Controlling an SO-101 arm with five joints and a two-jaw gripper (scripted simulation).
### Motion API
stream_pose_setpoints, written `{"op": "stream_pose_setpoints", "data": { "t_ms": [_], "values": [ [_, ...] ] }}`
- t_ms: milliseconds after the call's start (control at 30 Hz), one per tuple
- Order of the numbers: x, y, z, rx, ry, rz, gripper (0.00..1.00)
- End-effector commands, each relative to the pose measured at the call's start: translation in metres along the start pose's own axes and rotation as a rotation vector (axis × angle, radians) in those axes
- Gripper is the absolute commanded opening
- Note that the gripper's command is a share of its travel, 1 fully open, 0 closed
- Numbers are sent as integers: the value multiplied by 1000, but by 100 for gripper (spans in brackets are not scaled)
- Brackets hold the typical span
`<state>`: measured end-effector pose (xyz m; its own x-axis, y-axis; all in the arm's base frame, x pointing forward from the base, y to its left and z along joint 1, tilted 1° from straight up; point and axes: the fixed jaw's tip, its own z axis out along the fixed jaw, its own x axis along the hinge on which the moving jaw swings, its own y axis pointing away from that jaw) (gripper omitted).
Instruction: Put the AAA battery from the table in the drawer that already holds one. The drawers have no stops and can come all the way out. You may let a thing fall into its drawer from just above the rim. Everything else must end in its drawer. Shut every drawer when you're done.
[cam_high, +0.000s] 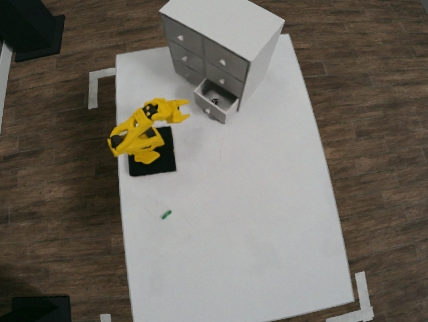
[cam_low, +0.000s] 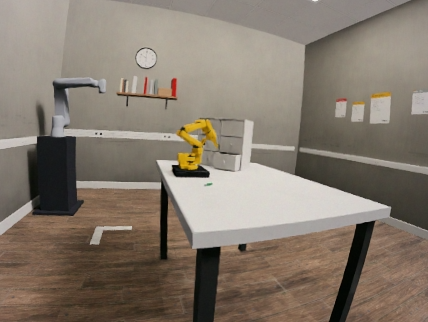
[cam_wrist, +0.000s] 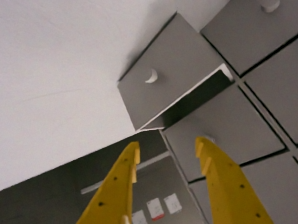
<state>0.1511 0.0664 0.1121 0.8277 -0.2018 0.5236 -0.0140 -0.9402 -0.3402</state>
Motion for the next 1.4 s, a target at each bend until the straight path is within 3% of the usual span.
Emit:
{"op": "stream_pose_setpoints", "data": {
  "t_ms": [0, 733, 1367],
  "values": [
    [3, -4, -2, 20, 18, -69, 21],
    [5, -7, -2, 24, 19, -562, 21],
    [5, -7, -2, 24, 19, -562, 21]
  ]
}}
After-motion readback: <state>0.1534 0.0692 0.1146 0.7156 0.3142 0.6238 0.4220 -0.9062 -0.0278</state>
